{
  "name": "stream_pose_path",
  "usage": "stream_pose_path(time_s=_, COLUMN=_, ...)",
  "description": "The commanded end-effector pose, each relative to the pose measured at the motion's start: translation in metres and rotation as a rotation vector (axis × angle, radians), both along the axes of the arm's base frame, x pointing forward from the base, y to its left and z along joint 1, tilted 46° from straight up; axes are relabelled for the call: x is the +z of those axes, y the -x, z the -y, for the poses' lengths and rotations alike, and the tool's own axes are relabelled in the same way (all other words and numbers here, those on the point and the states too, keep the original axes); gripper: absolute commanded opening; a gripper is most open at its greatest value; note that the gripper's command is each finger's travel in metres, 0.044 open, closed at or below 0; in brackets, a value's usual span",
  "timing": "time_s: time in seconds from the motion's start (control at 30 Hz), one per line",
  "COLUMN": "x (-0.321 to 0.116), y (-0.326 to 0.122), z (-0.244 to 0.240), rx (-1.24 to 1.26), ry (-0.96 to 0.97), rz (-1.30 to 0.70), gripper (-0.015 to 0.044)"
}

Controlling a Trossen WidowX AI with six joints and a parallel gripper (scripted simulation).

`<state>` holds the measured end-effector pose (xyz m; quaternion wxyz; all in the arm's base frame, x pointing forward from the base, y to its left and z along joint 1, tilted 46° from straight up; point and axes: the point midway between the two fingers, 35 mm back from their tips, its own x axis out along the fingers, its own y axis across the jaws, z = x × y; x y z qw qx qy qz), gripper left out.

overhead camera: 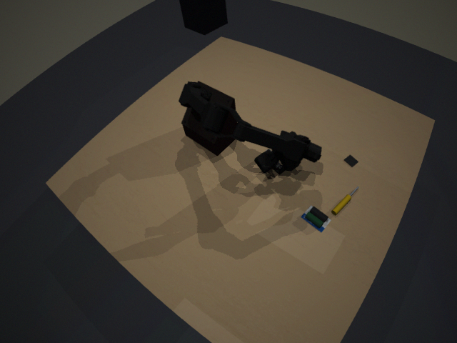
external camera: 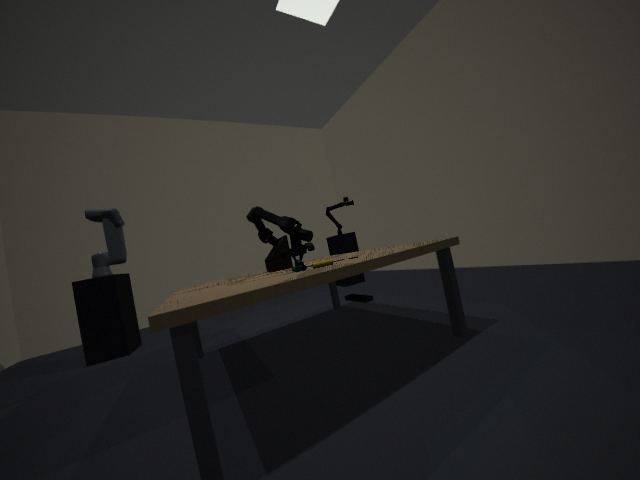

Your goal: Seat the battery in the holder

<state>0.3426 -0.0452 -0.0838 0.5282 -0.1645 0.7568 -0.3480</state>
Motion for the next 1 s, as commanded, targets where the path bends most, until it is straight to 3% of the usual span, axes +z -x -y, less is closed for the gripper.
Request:
stream_pose_path(time_s=0.0, x=0.0, y=-0.001, z=0.0, rx=-0.018, ry=-0.003, rz=-0.008, gripper=0.0078)
stream_pose_path(time_s=0.97, x=-0.001, y=-0.015, z=0.004, rx=-0.028, ry=-0.005, rz=-0.018, gripper=0.0078)
